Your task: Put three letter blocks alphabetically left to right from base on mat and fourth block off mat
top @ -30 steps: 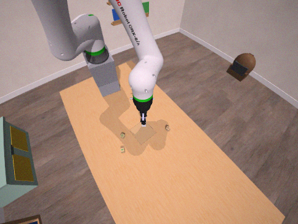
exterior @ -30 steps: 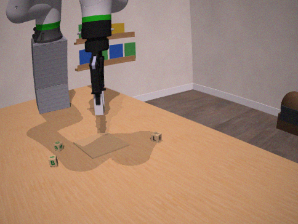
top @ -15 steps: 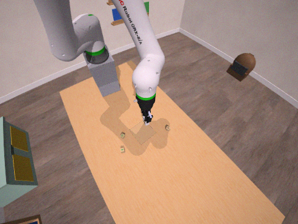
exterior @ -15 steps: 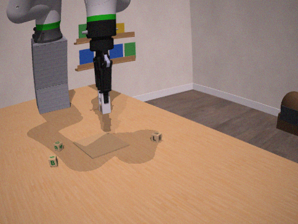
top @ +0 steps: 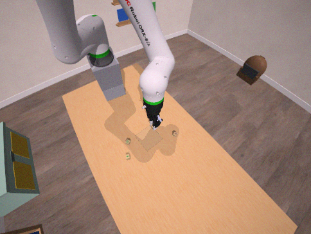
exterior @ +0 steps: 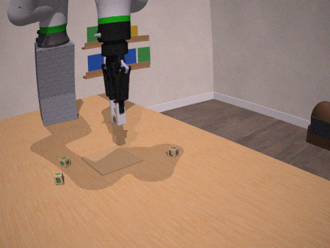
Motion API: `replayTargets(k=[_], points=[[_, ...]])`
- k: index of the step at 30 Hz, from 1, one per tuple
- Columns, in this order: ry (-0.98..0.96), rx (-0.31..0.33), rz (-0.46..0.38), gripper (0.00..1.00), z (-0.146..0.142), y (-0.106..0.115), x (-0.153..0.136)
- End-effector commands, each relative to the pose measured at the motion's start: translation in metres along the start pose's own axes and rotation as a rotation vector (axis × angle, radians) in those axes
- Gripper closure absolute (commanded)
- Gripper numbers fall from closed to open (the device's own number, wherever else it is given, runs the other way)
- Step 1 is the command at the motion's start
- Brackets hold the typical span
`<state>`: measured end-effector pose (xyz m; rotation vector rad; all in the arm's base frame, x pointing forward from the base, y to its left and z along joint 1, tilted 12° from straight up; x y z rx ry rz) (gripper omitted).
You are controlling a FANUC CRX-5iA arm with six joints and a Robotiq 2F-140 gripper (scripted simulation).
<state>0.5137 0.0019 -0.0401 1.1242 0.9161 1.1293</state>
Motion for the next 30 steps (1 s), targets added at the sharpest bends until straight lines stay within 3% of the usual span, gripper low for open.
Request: replayTargets(k=[1,15,30], points=[[0.0,0.0,0.0,0.87,0.0,0.0,0.0],[0.0,0.0,0.0,0.87,0.0,-0.013,0.0],[0.0,0.0,0.0,0.87,0.001,-0.083,0.0]])
Point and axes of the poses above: the point where the finger pads meet when closed, its own y axis back along the fingers, its own z axis across the jaws, x = y × z, the point moved 7 cm from there along y, back along the fingers, and after that the axes turned 8 degrees about -y, right-handed, at the moved point
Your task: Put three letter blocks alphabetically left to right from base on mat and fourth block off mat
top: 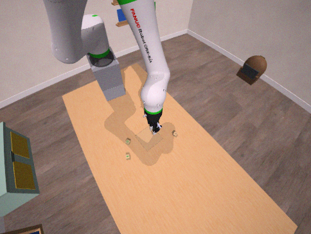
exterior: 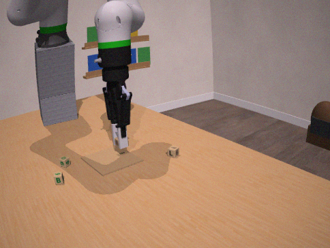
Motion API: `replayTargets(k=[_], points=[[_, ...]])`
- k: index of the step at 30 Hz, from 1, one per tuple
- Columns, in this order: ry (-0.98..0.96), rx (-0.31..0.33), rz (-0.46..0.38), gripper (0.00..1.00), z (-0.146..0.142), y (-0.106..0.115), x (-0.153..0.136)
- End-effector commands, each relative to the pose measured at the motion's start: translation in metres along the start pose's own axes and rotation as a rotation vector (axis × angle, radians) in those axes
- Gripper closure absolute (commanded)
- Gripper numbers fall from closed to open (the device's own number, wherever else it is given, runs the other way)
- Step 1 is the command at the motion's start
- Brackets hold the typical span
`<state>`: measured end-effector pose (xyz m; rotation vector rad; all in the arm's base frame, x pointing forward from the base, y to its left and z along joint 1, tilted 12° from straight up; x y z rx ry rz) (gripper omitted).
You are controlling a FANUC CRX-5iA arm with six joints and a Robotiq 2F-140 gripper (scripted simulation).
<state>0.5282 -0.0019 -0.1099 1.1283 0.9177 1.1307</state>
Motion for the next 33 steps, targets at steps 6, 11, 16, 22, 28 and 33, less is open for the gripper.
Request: replayTargets(k=[6,11,16,22,28,33], points=[[-0.001,-0.003,-0.002,0.87,0.001,-0.021,0.0],[-0.001,-0.003,-0.002,0.87,0.001,-0.024,0.0],[-0.001,-0.003,-0.002,0.87,0.001,-0.024,0.0],[-0.001,-0.003,-0.002,0.87,0.001,-0.024,0.0],[-0.001,-0.003,-0.002,0.87,0.001,-0.024,0.0],[-0.001,-0.003,-0.002,0.87,0.001,-0.025,0.0]])
Point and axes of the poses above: the point where the finger pads meet when closed, its own y axis back along the fingers, its own z axis across the jaws, x = y × z, the point moved 7 cm from there along y, back along the fingers, and after that the axes turned 8 degrees about -y, right-handed, at the moved point
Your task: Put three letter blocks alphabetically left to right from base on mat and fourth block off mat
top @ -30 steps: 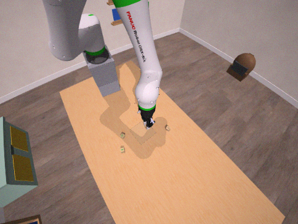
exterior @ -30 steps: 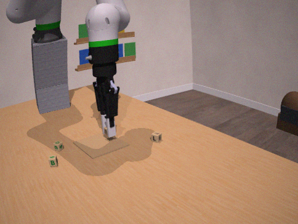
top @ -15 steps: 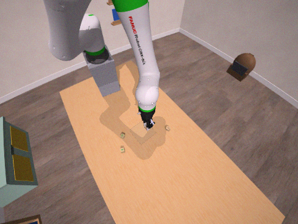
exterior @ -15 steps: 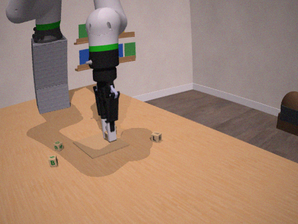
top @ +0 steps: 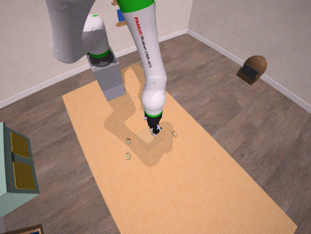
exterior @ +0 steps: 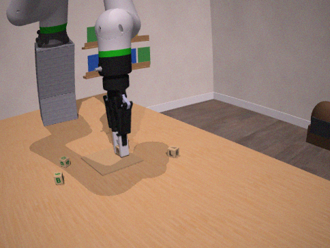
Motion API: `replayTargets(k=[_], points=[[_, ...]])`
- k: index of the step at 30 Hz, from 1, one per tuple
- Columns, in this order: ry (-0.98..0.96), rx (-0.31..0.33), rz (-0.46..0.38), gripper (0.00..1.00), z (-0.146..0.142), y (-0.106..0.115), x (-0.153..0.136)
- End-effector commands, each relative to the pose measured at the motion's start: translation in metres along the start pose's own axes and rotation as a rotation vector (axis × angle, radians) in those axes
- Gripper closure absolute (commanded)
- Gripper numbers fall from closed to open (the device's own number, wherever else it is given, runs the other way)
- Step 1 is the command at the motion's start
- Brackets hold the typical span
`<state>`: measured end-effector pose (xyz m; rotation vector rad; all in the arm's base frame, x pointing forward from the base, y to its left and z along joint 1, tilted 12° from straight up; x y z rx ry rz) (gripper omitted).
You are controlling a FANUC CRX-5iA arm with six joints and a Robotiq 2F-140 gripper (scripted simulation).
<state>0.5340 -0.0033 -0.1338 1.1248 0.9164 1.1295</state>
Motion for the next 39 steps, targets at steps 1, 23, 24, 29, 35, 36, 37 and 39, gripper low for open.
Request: replayTargets(k=[1,23,24,29,35,36,37,39], points=[[0.0,0.0,0.0,0.87,0.0001,-0.0003,0.0],[0.0,0.0,0.0,0.87,0.0001,-0.0036,0.0],[0.0,0.0,0.0,0.87,0.0001,-0.0036,0.0],[0.0,0.0,0.0,0.87,0.0001,-0.0036,0.0],[0.0,0.0,0.0,0.87,0.0001,-0.0036,0.0],[0.0,0.0,0.0,0.87,0.0001,-0.0036,0.0],[0.0,0.0,0.0,0.87,0.0001,-0.0036,0.0],[0.0,0.0,0.0,0.87,0.0001,-0.0036,0.0]])
Point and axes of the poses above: the point where the finger pads meet when closed, its own y axis back along the fingers, its own z axis across the jaws, x = y × z, the point moved 7 cm from there along y, back along the fingers, and after that the axes turned 8 degrees about -y, right-handed, at the moved point
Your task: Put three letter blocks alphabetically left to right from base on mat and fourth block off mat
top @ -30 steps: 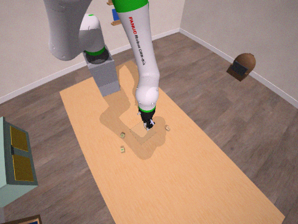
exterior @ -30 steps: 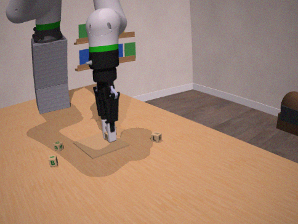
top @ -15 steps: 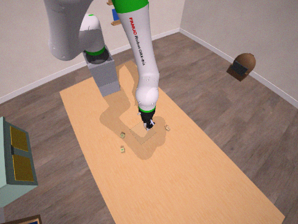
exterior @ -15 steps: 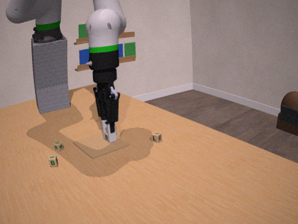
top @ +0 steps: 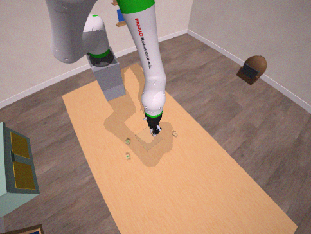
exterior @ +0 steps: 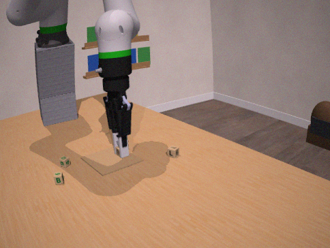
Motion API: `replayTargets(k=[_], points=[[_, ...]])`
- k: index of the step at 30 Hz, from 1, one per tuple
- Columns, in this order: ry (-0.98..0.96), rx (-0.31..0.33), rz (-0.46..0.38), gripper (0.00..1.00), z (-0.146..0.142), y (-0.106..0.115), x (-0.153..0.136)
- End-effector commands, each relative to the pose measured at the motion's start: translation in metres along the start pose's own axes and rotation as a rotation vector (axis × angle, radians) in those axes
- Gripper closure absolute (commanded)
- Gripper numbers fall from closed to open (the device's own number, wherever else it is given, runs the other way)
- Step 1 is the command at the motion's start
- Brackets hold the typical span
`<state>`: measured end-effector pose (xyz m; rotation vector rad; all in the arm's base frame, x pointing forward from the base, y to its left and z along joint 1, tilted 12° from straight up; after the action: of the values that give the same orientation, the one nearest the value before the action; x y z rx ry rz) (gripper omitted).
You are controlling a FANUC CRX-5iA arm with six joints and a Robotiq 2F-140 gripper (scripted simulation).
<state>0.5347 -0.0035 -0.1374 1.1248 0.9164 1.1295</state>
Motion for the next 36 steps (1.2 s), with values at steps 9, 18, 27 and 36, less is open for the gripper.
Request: replayTargets(k=[9,18,27,36], points=[[0.0,0.0,0.0,0.87,0.0001,0.0001,0.0],[0.0,0.0,0.0,0.85,0.0001,0.0001,0.0],[0.0,0.0,0.0,0.78,0.0001,0.0001,0.0],[0.0,0.0,0.0,0.75,0.0001,0.0001,0.0]])
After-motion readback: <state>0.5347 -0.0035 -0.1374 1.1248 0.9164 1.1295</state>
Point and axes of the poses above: the point where the finger pads meet when closed, its own y axis back along the fingers, its own z axis across the jaws, x = y × z, the point moved 7 cm from there along y, back along the fingers, and after that the axes turned 8 degrees about -y, right-handed, at the moved point
